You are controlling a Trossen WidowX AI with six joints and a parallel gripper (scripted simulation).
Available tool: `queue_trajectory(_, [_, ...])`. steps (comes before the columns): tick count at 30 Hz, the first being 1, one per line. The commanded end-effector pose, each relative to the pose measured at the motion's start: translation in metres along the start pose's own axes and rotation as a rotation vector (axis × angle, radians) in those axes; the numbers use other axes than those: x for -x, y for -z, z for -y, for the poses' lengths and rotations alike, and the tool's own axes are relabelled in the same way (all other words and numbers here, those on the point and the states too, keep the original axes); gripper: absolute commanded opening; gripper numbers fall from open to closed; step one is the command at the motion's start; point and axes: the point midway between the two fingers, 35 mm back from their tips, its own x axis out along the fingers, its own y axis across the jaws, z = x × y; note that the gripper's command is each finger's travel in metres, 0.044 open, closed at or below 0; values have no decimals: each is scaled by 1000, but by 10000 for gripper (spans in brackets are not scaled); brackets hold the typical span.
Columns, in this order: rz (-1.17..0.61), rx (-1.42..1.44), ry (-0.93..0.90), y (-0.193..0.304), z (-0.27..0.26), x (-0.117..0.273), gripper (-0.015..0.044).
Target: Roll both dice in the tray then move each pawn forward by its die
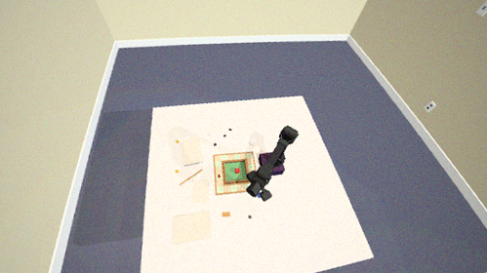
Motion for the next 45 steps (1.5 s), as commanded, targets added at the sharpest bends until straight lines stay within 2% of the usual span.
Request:
queue_trajectory(1, [-13, 47, 9, 16, -21, -6, 275])
queue_trajectory(15, [-13, 47, 9, 16, -22, -37, 275])
queue_trajectory(41, [-13, 47, 9, 17, -22, -70, 275])
queue_trajectory(45, [-13, 47, 9, 17, -22, -70, 170])
